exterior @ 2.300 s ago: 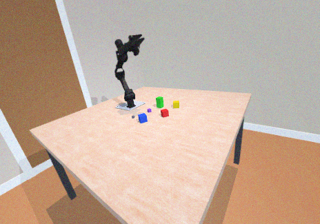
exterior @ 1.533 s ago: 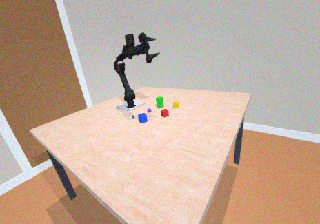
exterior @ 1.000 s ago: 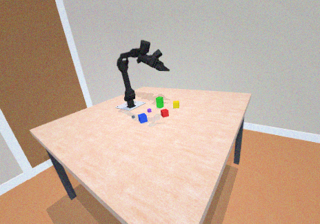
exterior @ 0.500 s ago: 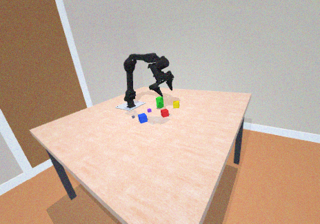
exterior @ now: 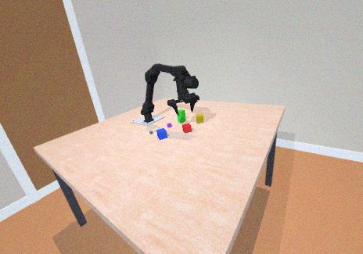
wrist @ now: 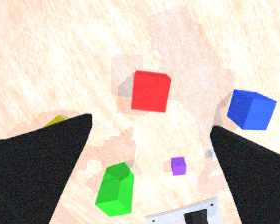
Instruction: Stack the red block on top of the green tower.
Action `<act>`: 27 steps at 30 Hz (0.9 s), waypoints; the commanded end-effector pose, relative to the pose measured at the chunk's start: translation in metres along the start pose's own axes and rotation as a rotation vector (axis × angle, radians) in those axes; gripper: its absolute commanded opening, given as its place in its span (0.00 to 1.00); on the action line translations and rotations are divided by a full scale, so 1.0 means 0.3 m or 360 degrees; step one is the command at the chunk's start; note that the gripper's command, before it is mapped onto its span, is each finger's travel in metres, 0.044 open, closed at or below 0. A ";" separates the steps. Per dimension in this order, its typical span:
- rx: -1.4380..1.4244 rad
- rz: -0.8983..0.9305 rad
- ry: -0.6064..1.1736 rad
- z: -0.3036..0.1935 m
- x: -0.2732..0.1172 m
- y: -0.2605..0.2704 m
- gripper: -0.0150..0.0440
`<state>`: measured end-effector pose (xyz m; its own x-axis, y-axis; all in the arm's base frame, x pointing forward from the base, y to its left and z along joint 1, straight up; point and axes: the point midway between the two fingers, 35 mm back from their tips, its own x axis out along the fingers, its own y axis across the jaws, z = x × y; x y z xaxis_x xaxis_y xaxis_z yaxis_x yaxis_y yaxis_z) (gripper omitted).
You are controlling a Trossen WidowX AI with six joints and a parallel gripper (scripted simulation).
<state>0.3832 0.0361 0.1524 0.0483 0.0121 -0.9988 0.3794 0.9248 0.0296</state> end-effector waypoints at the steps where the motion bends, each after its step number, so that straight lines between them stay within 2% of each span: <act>1: 0.0011 -0.0016 0.0012 0.001 0.047 -0.002 1.00; 8: 0.0011 -0.0016 0.0012 0.001 0.185 -0.003 1.00; 27: 0.0011 -0.0016 0.0012 0.007 0.257 -0.001 1.00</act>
<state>0.3900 0.0368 0.0842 0.0499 0.0110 -0.9987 0.3819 0.9237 0.0293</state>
